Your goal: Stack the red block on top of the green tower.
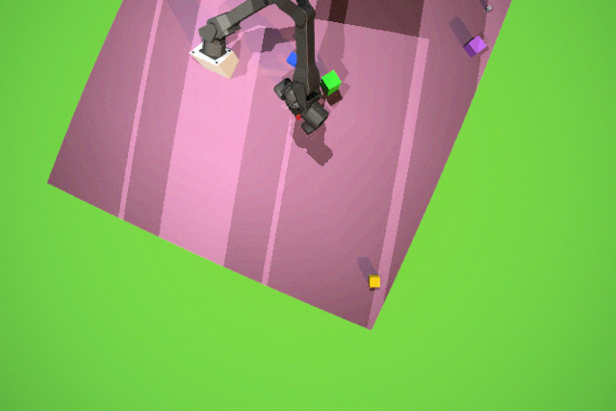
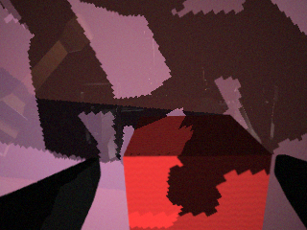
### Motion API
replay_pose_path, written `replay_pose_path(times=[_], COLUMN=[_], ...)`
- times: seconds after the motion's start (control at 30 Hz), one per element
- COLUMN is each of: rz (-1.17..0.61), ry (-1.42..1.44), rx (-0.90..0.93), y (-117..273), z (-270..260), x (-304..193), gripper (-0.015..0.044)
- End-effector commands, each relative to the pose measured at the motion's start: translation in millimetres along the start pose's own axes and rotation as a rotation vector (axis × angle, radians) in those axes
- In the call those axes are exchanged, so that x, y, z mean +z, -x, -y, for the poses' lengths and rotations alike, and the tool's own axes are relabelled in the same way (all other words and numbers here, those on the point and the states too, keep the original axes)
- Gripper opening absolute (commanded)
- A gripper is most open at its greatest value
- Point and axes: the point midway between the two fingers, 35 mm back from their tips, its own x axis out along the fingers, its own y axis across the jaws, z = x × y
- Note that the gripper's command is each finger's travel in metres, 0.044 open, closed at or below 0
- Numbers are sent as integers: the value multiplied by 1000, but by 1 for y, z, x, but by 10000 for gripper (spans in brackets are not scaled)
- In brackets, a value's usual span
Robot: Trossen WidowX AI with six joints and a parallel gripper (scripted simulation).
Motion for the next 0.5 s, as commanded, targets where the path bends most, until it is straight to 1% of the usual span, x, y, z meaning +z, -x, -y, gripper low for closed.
replay_pose_path(times=[0.0,0.07,0.37,0.47], rz=[6,6,6,6], ry=[-3,-3,-3,-3], rx=[0,0,0,0], y=[0,0,0,0], z=[0,0,0,0], x=[1,1,1,1], gripper=[440,440,204,184])
